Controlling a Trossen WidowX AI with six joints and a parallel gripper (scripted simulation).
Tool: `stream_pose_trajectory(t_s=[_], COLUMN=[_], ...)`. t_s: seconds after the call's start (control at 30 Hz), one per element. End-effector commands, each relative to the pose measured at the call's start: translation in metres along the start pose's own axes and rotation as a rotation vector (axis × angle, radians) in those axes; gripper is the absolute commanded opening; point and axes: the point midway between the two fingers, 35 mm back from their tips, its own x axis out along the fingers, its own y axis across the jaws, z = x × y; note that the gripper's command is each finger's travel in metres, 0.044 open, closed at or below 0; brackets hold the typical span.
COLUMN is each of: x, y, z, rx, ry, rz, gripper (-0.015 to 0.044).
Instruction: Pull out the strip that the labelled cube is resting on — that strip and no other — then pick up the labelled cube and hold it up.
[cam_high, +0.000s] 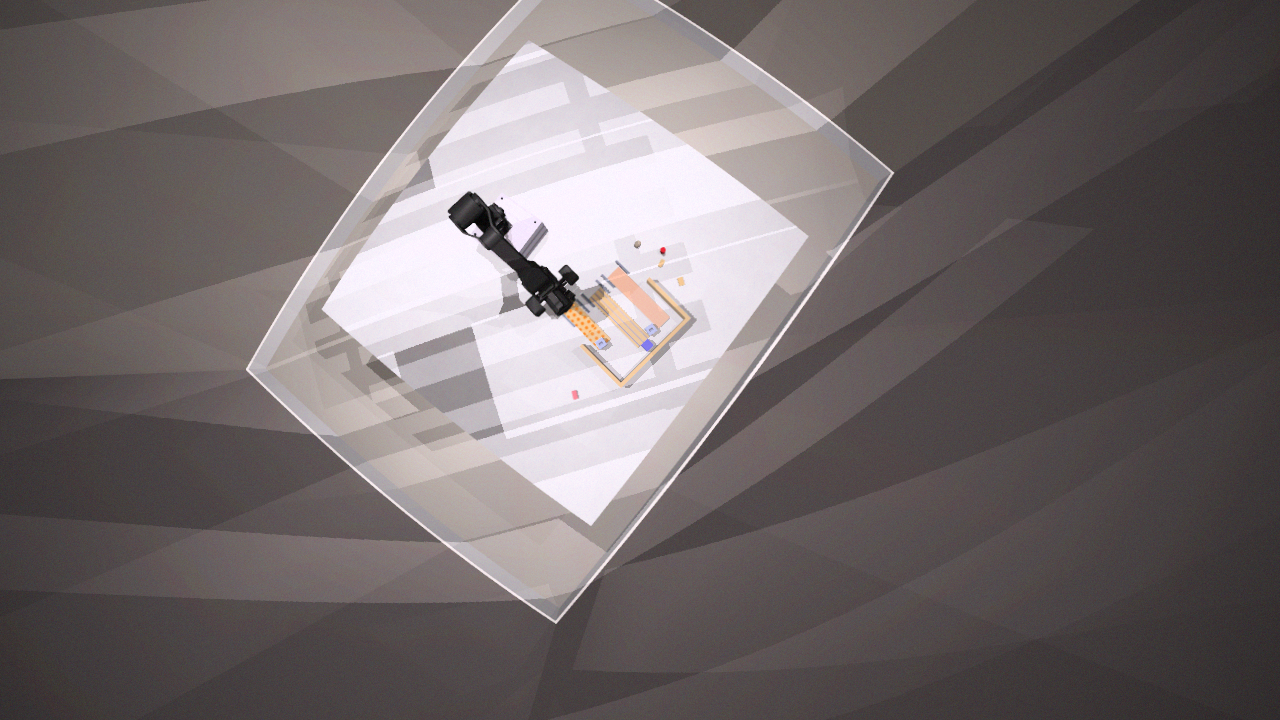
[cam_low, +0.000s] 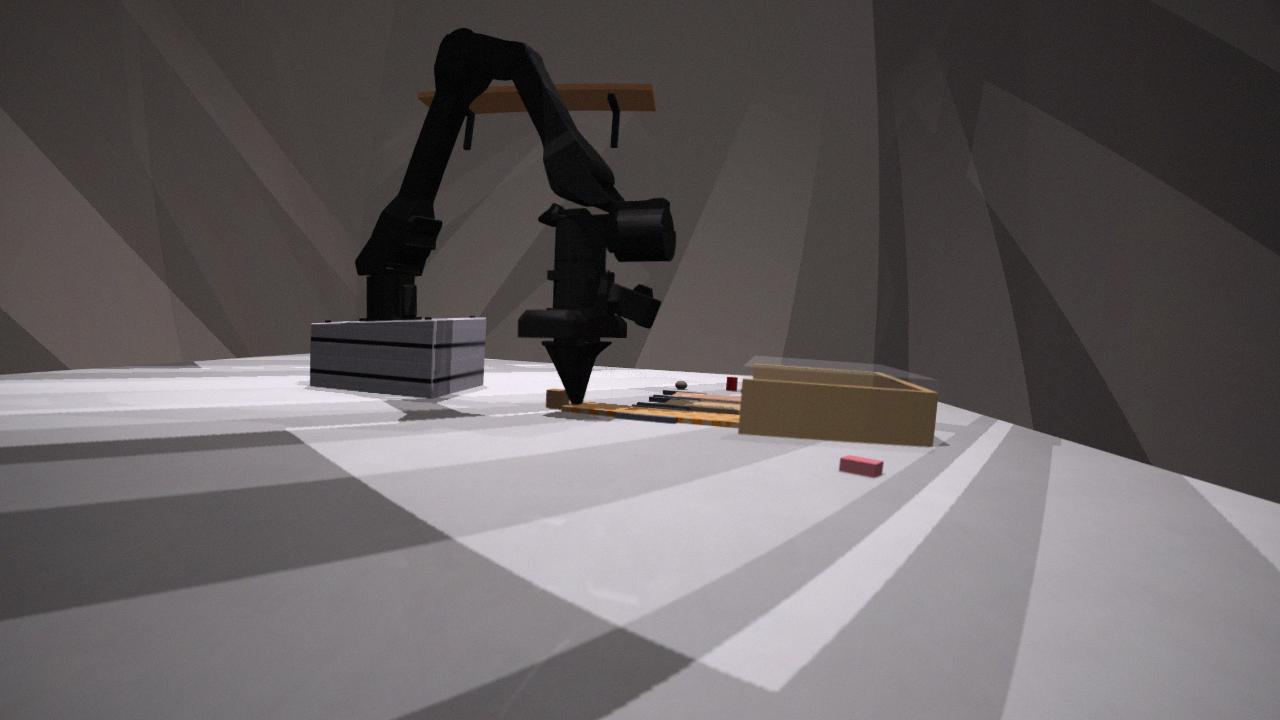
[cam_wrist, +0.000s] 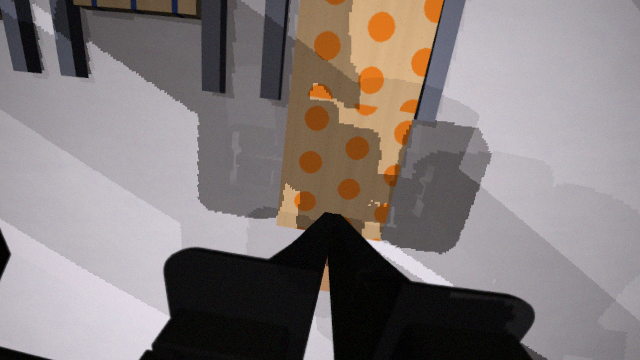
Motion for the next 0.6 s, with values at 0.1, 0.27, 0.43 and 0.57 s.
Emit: stream_pose_trajectory(t_s=[0.1, 0.27, 0.43, 0.57], x=[0.005, 0.005, 0.005, 0.005], y=[0.000, 0.000, -0.001, -0.001], z=[-0.019, -0.027, -0.034, -0.039], rx=[-0.006, -0.006, -0.006, -0.006], ry=[0.032, 0.032, 0.033, 0.033], rz=[-0.002, -0.002, -0.002, -0.002], gripper=[0.0000, 0.0000, 0.0000, 0.0000])
